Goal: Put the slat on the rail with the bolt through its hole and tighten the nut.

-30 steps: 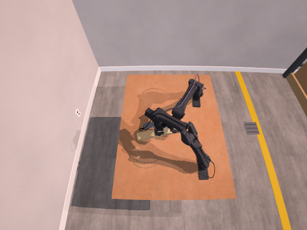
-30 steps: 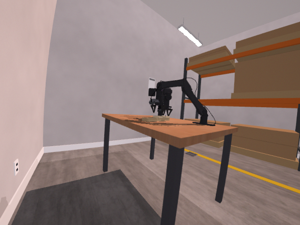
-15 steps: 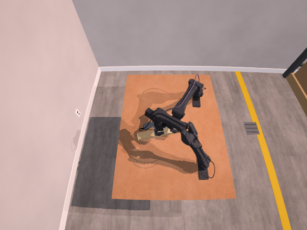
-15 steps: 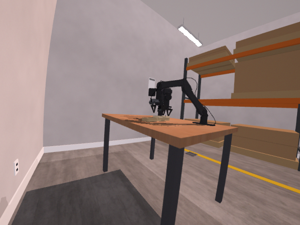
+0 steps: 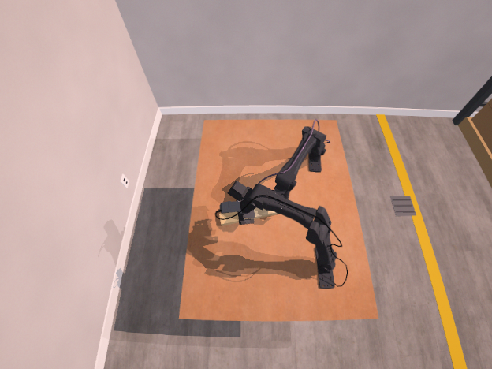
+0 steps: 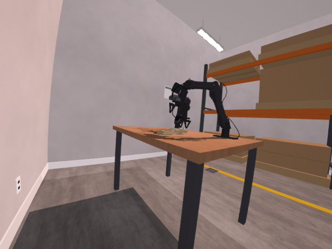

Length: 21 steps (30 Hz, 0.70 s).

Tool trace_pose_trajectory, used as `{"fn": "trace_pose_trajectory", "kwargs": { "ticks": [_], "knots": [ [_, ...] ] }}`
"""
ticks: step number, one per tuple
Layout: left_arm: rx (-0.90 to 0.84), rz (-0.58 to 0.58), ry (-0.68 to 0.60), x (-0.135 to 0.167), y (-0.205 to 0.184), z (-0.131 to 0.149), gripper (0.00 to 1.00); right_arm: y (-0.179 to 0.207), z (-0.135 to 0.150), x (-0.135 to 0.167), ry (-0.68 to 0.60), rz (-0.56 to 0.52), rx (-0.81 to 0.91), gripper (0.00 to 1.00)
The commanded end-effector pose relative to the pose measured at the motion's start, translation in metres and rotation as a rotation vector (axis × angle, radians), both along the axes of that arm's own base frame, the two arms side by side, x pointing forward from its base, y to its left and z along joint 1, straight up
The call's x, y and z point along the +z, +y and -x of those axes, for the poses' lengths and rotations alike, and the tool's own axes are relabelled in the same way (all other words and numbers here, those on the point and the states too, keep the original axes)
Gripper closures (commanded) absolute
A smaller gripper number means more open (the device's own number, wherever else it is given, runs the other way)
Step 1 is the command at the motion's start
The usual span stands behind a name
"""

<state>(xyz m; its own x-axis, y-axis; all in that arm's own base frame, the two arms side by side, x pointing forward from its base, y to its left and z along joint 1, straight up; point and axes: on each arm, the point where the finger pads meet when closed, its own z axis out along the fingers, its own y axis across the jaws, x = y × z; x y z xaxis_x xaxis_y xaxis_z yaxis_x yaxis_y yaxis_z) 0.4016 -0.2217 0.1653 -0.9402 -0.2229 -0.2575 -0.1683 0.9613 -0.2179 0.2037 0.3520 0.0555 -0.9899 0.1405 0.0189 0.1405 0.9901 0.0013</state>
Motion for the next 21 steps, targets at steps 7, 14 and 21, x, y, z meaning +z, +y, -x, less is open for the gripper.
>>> {"fn": "trace_pose_trajectory", "kwargs": {
  "ticks": [7,14,21],
  "knots": [
    [-0.058,0.061,-0.311,0.053,0.035,-0.035,0.0,0.002,-0.002,0.004,-0.01,-0.011,0.0,0.0],
    [-0.061,0.054,-0.514,0.095,0.073,-0.044,0.0,0.002,-0.002,0.004,-0.01,-0.011,0.0,0.0],
    [-0.059,0.029,-0.658,0.124,0.101,-0.044,0.0,0.002,-0.002,0.004,-0.01,-0.011,0.0,0.0]
  ]
}}
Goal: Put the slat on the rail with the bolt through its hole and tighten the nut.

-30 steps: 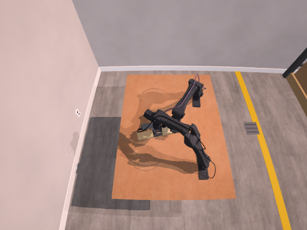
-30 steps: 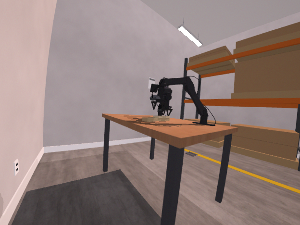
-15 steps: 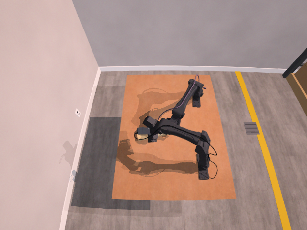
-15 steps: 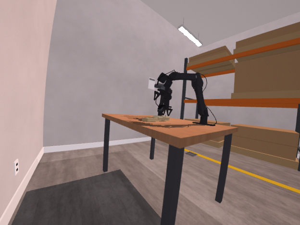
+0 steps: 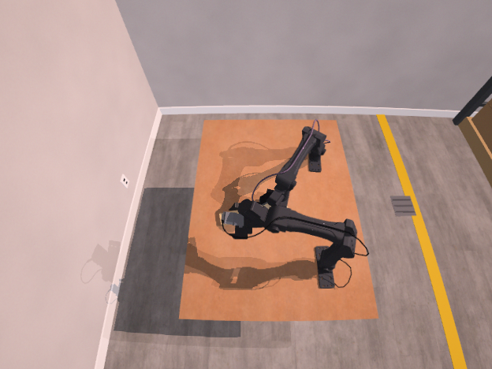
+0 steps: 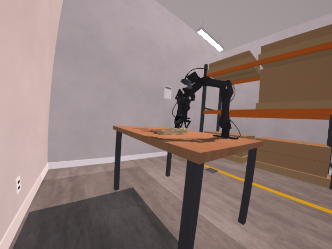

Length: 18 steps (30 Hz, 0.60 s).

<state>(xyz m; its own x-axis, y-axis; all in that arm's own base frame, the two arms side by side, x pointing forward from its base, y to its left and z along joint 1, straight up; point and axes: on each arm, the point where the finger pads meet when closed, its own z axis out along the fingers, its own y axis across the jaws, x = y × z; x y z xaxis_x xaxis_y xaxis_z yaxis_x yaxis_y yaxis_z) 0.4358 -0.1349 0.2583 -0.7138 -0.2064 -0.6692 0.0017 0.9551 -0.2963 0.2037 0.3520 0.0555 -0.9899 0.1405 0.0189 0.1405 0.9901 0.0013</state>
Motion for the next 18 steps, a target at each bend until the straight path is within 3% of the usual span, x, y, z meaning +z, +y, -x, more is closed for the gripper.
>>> {"fn": "trace_pose_trajectory", "kwargs": {
  "ticks": [1,18],
  "knots": [
    [-0.011,-0.015,-0.19,0.037,0.02,-0.009,0.0,0.002,-0.002,0.004,-0.01,-0.011,0.0,0.0],
    [0.066,-0.171,-0.611,0.118,0.103,0.024,0.0,0.002,-0.002,0.004,-0.01,-0.011,0.0,0.0]
  ]
}}
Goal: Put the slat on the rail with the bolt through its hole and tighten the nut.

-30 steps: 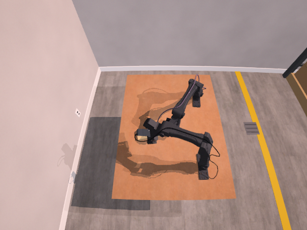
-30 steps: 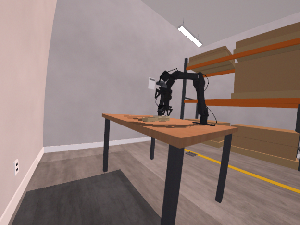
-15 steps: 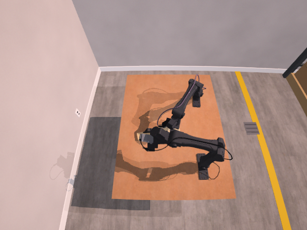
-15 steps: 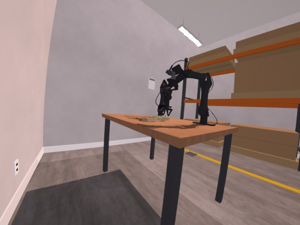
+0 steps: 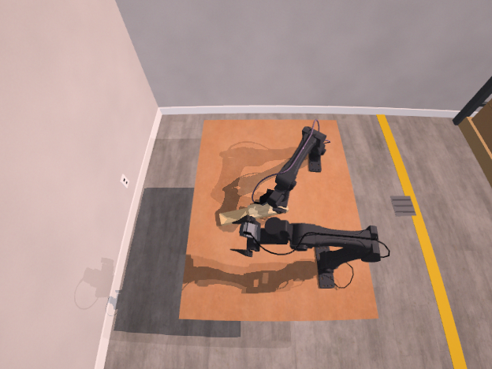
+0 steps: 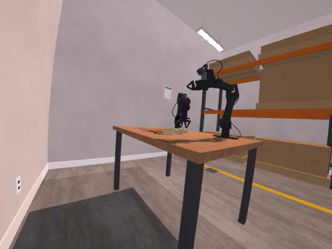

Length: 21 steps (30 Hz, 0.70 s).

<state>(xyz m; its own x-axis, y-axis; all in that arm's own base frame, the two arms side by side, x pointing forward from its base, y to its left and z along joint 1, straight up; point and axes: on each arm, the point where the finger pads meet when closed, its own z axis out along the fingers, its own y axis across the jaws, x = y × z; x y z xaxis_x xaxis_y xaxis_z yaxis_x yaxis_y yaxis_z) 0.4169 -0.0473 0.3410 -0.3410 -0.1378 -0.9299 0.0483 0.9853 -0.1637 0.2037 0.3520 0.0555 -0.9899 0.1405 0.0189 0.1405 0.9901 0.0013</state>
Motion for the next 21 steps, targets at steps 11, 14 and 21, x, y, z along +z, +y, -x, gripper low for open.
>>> {"fn": "trace_pose_trajectory", "kwargs": {
  "ticks": [11,14,21],
  "knots": [
    [0.083,-0.162,-0.367,0.072,0.051,0.038,0.0,0.002,-0.002,0.004,-0.01,-0.011,0.0,0.0],
    [0.083,-0.162,-0.358,0.069,0.051,0.036,0.0,0.002,-0.002,0.004,-0.01,-0.011,0.0,0.0],
    [0.083,-0.162,-0.363,0.071,0.051,0.036,0.0,0.002,-0.002,0.004,-0.01,-0.011,0.0,0.0]
  ]
}}
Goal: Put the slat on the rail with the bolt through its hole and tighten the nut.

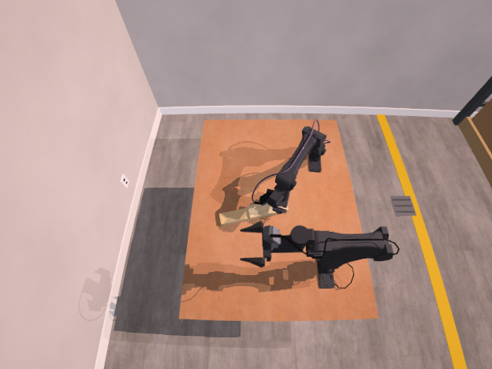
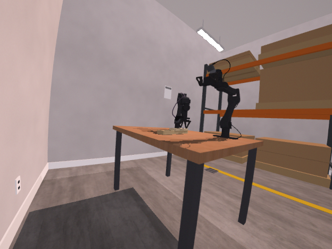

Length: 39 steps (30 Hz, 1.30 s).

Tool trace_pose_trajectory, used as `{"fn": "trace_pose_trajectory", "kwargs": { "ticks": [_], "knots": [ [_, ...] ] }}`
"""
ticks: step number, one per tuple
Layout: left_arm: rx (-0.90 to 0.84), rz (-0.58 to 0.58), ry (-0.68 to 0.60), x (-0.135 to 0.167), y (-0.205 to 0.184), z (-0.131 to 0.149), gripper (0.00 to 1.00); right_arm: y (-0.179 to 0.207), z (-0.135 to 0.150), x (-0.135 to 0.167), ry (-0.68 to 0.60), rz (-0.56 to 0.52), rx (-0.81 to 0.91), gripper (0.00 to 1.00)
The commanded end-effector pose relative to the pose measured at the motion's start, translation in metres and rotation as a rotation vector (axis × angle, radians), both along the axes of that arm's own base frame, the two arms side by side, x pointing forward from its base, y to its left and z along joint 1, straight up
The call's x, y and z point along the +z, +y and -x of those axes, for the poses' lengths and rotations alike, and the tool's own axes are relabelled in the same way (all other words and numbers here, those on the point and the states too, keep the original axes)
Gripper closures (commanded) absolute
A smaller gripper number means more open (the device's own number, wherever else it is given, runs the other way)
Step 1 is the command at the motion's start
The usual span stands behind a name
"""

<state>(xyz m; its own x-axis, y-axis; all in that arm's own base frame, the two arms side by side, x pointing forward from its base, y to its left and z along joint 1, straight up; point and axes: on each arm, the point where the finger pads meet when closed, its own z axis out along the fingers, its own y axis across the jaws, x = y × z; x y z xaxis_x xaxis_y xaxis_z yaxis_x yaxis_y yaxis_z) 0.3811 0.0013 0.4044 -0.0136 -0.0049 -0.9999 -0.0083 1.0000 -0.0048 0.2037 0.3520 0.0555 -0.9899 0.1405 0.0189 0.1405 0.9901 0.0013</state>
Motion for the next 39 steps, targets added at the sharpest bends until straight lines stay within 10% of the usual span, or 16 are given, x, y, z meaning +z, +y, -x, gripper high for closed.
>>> {"fn": "trace_pose_trajectory", "kwargs": {
  "ticks": [1,39],
  "knots": [
    [-0.002,-0.012,-0.033,0.0078,0.0021,0.0001,0.0,0.0016,-0.0016,0.0044,-0.01,-0.011,0.0,0.0],
    [-0.001,-0.003,-0.022,0.0071,-0.0002,0.001,0.0,0.0016,-0.0016,0.0044,-0.01,-0.011,0.0,0.0]
  ]
}}
